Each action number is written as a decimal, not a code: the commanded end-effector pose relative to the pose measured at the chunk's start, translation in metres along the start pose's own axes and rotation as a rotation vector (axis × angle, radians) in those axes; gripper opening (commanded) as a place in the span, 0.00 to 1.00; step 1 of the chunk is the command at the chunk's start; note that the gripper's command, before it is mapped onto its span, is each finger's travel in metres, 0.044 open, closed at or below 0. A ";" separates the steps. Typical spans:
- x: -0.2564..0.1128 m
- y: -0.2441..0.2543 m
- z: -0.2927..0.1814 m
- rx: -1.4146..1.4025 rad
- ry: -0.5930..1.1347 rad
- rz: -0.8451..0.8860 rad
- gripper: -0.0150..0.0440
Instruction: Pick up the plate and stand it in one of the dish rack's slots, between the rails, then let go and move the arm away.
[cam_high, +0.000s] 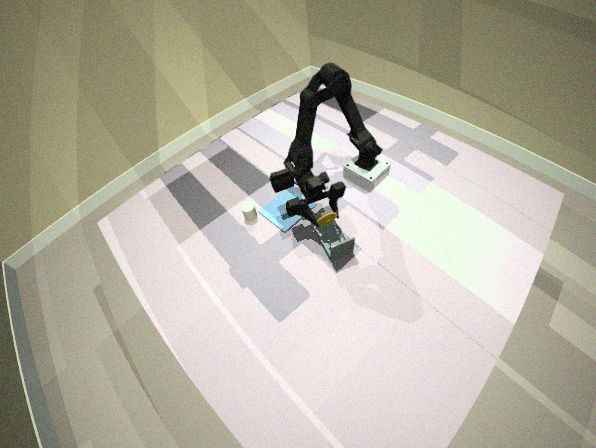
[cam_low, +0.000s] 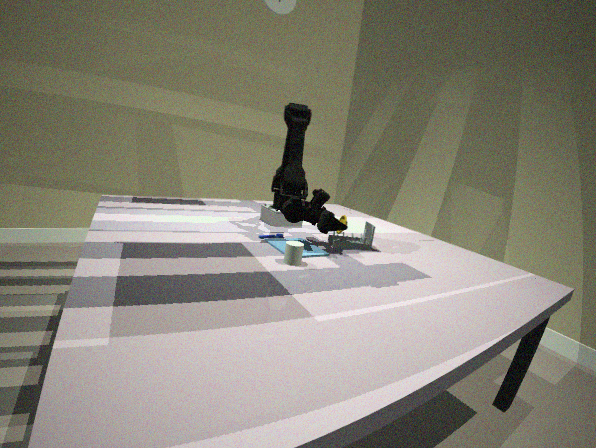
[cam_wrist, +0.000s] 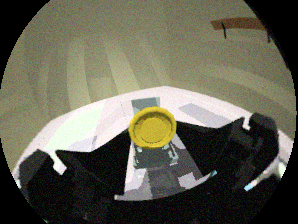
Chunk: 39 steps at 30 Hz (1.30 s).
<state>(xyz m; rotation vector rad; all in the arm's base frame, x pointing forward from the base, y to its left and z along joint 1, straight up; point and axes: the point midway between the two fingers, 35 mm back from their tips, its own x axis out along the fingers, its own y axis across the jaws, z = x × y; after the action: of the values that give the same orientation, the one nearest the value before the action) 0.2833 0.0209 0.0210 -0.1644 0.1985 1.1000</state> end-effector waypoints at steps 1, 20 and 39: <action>0.005 0.001 0.003 0.002 -0.003 0.002 0.25; 0.013 0.001 -0.015 -0.005 -0.003 0.001 0.25; 0.013 0.001 -0.015 -0.005 -0.003 0.002 0.92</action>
<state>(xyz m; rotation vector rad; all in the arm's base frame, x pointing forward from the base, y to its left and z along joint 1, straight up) 0.2871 0.0292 0.0029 -0.1667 0.1935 1.1025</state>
